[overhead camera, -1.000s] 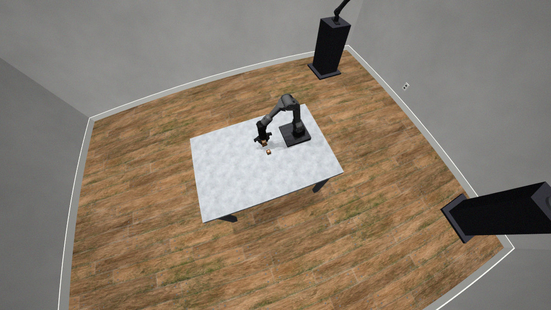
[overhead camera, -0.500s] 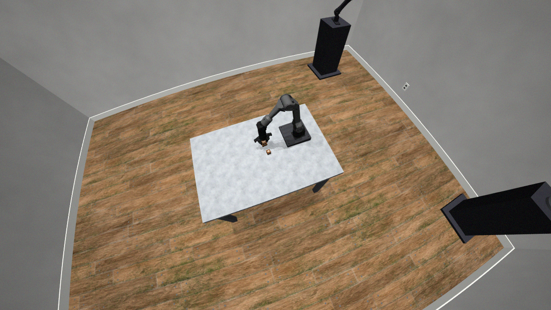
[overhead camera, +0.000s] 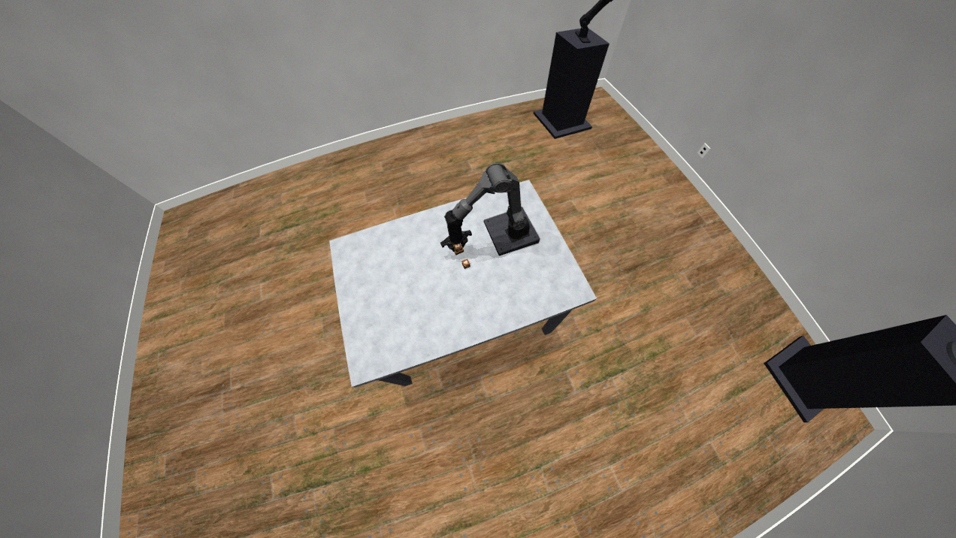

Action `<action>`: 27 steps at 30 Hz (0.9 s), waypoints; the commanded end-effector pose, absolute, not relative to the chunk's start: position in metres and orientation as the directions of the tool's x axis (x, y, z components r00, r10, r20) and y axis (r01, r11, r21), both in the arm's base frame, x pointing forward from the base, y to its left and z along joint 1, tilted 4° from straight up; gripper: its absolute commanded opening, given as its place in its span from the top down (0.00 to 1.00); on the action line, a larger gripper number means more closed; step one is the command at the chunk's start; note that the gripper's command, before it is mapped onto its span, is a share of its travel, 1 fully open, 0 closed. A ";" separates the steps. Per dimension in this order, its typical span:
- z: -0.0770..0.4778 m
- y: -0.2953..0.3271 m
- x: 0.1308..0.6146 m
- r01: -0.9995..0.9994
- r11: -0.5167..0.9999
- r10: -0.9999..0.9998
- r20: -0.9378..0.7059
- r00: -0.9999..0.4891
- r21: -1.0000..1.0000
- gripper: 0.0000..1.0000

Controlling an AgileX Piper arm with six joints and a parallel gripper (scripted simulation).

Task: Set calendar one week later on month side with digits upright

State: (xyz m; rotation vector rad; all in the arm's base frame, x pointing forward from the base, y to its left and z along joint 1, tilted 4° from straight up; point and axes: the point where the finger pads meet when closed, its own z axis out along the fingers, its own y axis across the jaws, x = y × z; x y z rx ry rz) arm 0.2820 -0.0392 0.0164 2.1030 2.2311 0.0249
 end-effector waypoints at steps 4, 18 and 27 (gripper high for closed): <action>0.015 -0.040 0.281 0.996 0.059 0.997 -0.044 -0.056 0.060 0.41; 0.015 -0.040 0.281 0.996 0.059 0.997 -0.044 -0.056 0.060 0.66; 0.015 -0.040 0.281 0.996 0.059 0.997 -0.044 -0.056 0.060 0.66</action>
